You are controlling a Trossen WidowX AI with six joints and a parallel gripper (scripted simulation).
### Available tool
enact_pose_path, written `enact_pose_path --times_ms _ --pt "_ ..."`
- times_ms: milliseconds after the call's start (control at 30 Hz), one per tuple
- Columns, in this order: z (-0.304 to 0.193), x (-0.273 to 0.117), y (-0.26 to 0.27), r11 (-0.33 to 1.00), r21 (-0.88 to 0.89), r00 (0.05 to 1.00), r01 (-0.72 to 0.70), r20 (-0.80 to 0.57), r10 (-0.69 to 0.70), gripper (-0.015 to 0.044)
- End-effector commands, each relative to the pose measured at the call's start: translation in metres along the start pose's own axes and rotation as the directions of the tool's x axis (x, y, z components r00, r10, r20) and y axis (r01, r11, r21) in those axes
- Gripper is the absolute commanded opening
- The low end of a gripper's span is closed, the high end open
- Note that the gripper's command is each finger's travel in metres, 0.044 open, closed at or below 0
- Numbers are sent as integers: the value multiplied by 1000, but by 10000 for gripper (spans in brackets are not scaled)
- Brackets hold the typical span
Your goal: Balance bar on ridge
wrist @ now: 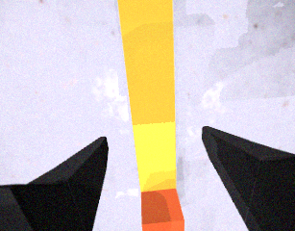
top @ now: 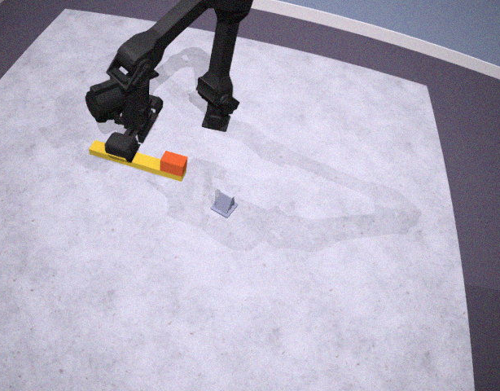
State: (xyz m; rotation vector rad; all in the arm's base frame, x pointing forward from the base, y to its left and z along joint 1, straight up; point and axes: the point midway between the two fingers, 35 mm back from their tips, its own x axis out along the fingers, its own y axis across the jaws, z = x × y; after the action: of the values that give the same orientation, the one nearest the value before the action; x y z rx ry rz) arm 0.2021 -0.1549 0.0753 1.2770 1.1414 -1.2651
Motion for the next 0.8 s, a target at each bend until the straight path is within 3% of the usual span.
enact_pose_path --times_ms 0,767 --pt "0 5 -1 1000 4 1000 4 1 -4 315" --pt "0 30 -1 1000 4 1000 4 1 -4 315"
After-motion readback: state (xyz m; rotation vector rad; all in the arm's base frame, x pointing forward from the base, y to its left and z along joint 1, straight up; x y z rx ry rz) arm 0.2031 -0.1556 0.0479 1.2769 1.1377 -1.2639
